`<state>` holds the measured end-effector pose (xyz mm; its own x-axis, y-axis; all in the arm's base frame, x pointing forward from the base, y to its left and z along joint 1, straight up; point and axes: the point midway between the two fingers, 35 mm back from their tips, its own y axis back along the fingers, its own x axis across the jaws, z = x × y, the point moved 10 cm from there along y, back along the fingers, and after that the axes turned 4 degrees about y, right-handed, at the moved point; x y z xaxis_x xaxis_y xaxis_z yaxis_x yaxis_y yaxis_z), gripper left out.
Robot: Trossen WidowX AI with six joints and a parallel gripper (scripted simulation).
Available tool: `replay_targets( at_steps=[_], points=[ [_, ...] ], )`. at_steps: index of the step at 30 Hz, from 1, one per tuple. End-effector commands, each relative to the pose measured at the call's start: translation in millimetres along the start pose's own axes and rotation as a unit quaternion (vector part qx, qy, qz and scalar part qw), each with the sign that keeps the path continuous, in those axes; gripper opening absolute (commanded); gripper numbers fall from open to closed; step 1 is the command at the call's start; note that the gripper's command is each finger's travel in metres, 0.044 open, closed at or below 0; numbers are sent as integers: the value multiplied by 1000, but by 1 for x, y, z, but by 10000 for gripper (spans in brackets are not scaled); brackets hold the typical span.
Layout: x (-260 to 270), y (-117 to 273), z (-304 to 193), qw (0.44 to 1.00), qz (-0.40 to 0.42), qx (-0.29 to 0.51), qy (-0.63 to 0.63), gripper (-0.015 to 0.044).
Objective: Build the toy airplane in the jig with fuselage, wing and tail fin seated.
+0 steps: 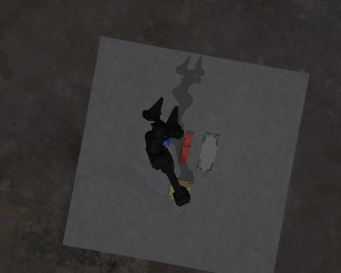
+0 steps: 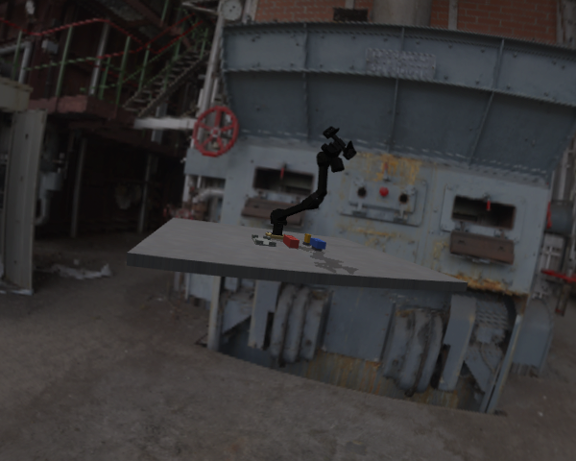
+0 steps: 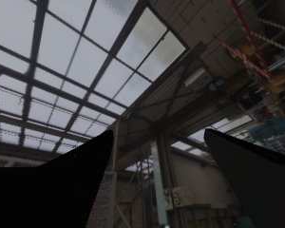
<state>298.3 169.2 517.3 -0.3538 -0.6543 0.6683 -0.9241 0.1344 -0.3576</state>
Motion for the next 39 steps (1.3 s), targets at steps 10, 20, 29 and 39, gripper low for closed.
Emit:
replay_targets(
  at_steps=[10,20,29,39],
  points=[
    [60,53,-39,984,30,106,-137,440],
    [153,134,-62,870,48,252,-421,440],
    [241,184,-26,667,61,339,-661,440],
    [308,188,68,366,95,338,-862,440]
  ],
)
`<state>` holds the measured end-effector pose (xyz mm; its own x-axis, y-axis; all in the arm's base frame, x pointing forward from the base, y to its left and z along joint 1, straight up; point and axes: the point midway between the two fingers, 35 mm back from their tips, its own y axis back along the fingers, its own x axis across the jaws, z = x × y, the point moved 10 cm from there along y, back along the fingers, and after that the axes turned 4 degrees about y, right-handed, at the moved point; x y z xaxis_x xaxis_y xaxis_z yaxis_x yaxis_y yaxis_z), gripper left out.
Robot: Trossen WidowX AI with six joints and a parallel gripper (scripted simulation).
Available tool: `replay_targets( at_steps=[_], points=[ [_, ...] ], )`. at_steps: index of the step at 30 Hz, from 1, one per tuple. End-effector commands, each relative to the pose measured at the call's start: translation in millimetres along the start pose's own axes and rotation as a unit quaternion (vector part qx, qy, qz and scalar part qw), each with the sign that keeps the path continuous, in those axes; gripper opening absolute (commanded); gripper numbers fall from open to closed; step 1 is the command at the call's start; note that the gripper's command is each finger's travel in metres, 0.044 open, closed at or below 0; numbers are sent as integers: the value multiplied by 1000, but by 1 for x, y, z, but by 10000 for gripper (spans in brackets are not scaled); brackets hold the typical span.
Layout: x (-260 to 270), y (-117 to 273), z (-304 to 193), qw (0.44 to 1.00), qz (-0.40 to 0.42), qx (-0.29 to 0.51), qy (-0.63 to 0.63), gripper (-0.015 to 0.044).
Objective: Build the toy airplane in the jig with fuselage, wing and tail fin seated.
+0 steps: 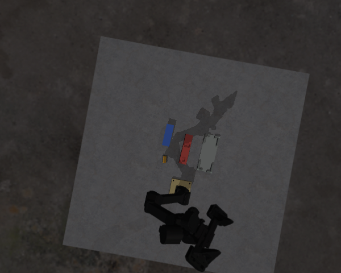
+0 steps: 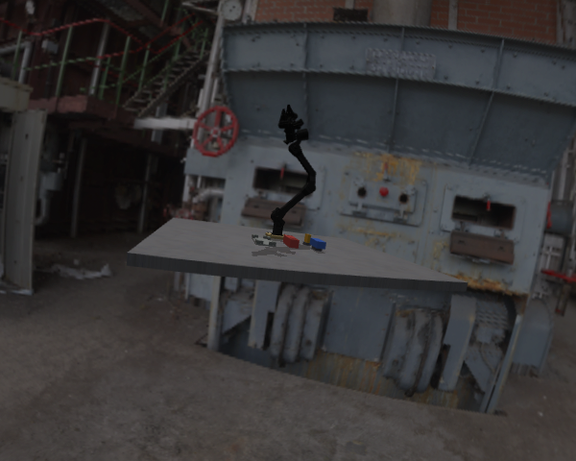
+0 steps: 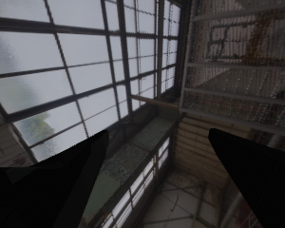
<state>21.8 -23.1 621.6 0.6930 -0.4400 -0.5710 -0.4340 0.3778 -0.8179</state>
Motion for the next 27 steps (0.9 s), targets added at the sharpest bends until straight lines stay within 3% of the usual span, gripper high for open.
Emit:
replay_targets(
  at_steps=[1,13,27],
  points=[
    [33,-8,-34,990,55,47,-120,440],
    [150,-17,-67,883,223,158,-382,440],
    [285,23,-8,662,498,257,-498,440]
  ],
)
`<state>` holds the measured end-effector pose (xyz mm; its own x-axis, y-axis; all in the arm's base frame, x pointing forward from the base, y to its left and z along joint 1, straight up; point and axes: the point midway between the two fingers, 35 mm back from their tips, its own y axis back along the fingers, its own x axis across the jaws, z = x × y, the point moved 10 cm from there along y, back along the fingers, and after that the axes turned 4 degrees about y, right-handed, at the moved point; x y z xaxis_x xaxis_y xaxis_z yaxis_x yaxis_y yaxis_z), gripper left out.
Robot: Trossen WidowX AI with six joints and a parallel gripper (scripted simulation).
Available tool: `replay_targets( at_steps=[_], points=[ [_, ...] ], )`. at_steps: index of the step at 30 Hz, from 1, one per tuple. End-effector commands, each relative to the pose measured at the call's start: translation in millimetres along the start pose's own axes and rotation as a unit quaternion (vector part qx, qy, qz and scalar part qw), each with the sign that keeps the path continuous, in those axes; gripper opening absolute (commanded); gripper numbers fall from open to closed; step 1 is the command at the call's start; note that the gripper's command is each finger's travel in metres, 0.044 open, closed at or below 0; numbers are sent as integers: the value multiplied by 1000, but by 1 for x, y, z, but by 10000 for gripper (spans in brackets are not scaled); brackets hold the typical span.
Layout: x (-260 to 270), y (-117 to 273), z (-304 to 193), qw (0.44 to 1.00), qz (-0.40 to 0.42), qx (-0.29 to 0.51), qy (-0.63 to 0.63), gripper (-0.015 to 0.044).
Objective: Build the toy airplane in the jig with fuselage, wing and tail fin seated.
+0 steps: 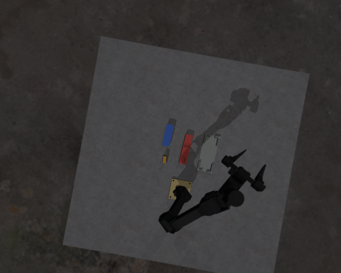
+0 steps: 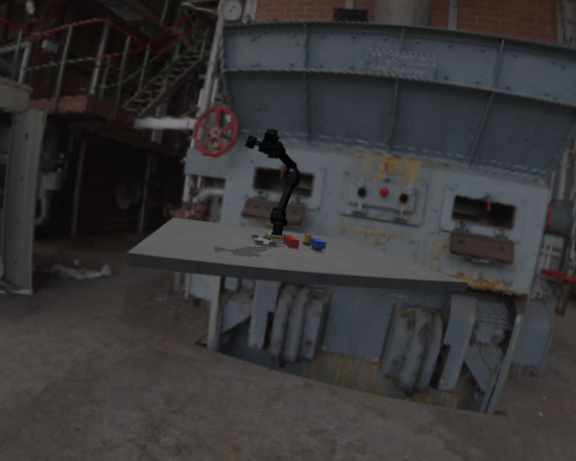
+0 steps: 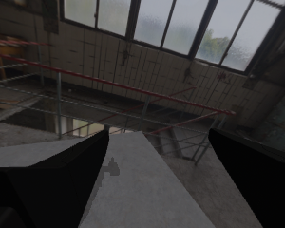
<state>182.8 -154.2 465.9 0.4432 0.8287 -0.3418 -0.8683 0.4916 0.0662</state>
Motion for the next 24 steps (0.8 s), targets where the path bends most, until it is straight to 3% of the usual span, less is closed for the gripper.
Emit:
replay_targets(
  at_steps=[1,13,24],
  points=[
    [35,-22,-24,993,79,76,-39,440],
    [153,-41,-87,902,250,345,-65,440],
    [252,6,-139,739,298,600,67,440]
  ],
)
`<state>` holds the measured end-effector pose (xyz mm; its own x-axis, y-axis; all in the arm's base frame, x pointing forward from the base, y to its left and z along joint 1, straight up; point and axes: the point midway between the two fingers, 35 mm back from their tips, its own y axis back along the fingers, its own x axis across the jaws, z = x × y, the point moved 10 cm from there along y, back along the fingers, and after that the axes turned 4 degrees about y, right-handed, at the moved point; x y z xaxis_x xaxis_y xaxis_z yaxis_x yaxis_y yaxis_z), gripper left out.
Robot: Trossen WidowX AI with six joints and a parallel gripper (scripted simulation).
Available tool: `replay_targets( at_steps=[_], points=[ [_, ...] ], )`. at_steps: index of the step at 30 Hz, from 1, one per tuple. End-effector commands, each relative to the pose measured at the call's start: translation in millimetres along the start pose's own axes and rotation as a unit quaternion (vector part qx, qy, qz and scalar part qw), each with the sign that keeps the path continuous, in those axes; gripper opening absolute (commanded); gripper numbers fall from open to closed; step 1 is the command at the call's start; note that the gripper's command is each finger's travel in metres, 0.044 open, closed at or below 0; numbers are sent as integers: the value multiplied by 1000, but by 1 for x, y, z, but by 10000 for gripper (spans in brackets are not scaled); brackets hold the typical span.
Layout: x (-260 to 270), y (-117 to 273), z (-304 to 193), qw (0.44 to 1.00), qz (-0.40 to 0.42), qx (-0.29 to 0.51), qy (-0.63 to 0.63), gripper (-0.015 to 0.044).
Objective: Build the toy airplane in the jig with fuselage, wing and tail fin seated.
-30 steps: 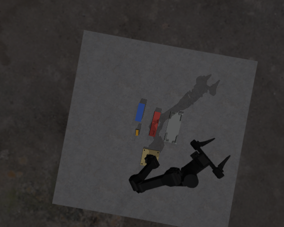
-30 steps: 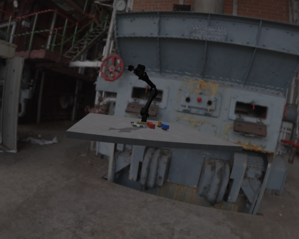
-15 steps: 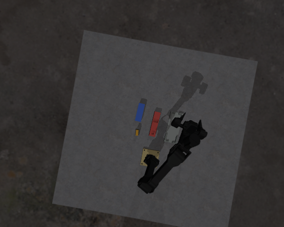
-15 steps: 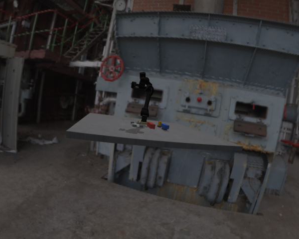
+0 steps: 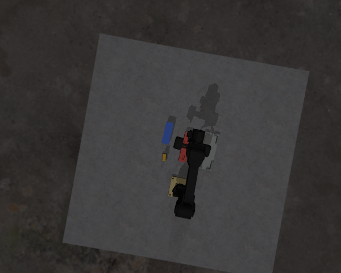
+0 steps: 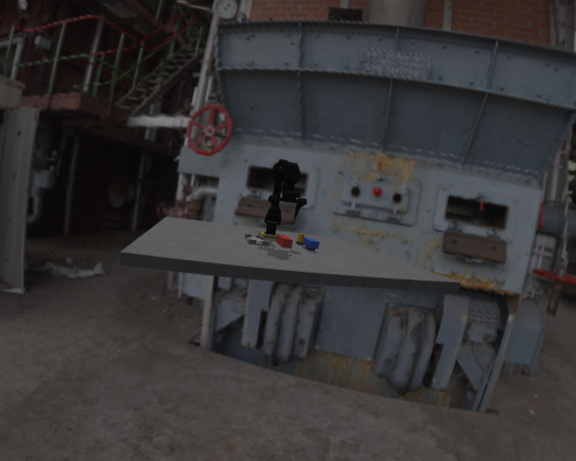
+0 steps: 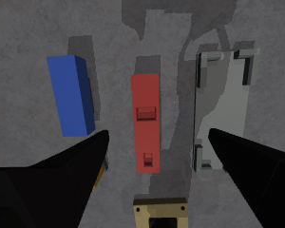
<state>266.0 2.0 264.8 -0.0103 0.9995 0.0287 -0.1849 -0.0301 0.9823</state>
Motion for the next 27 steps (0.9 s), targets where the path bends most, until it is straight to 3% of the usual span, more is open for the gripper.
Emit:
replay_targets(
  at_steps=[1,7,12,27],
  points=[
    [19,-15,-11,997,-14,78,16,440],
    [19,-17,-11,997,-14,78,16,440],
    [17,-65,-19,997,-14,78,16,440],
    [17,-86,-22,997,-14,78,16,440]
  ],
)
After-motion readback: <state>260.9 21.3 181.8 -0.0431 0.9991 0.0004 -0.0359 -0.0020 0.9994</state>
